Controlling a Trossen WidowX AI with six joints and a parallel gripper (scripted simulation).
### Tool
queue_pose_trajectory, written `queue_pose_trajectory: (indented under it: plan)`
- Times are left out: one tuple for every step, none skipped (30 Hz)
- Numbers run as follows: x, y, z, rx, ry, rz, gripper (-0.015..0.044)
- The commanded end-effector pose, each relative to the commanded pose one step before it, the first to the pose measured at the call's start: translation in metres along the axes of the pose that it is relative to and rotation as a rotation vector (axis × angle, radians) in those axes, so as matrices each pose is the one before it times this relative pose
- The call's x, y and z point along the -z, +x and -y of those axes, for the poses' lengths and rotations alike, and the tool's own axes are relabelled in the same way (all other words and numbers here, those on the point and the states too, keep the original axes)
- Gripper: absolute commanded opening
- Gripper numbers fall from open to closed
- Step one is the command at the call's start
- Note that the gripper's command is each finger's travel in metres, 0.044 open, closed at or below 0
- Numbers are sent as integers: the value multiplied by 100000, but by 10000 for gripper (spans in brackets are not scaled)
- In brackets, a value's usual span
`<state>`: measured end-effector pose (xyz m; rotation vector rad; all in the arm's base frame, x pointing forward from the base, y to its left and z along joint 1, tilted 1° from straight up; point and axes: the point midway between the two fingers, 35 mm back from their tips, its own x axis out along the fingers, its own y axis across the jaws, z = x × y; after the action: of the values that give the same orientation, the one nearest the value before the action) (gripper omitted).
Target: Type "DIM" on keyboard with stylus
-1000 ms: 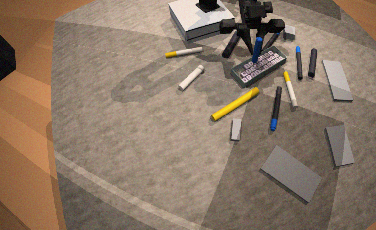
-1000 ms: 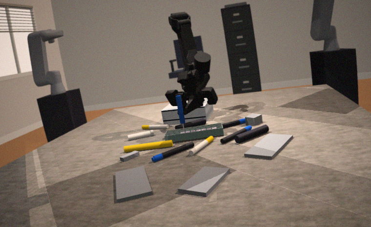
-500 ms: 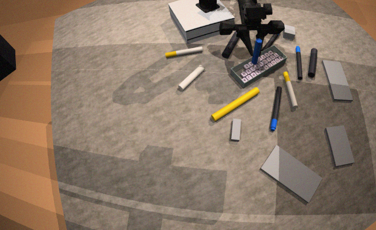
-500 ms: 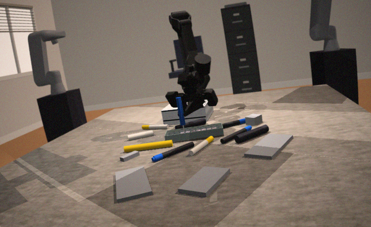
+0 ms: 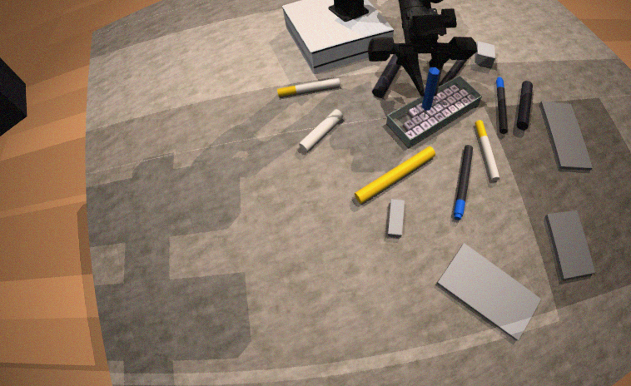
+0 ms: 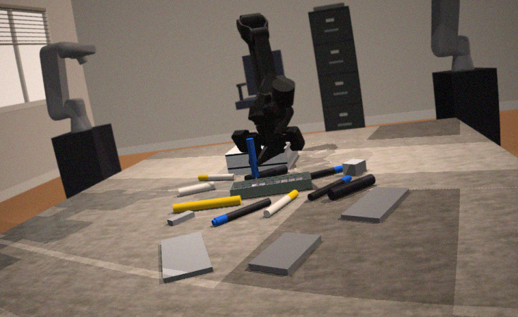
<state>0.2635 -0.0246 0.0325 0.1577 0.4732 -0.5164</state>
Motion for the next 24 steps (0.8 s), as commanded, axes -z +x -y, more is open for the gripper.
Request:
queue_pose_trajectory:
  plan:
    - [231,23,111,202,-338,-318,81]
    - [-33,-18,-1,-1,1,1,81]
    - [-47,-26,-1,-1,1,2,81]
    - [-54,-30,0,-1,2,2,81]
    - [-22,-12,0,0,1,1,81]
    - [0,0,0,0,0,0,81]
    - [0,0,0,0,0,0,81]
    - [0,0,0,0,0,0,81]
    - [-31,-11,-6,-1,1,1,81]
    - [-63,-23,-12,-1,2,3,81]
    - [-91,-34,-17,-2,3,4,81]
    - [-119,-46,-21,-3,4,5,81]
    - [-149,-60,-24,-3,5,6,81]
    - [-177,-74,-25,-3,6,7,81]
    - [-194,-85,-24,-4,6,7,81]
    - [-198,-91,-21,-3,6,6,81]
    - [-199,-96,-17,-3,6,6,81]
    - [-199,-101,-13,-3,5,6,81]
    - [-199,-105,-9,-3,5,5,81]
    - [-199,-110,-4,-2,4,5,81]
    - [-199,-115,0,-2,4,4,81]
    - [-198,-119,4,-2,4,4,81]
    - [-198,-124,9,-2,3,3,81]
    - [-197,-128,13,-1,3,3,81]
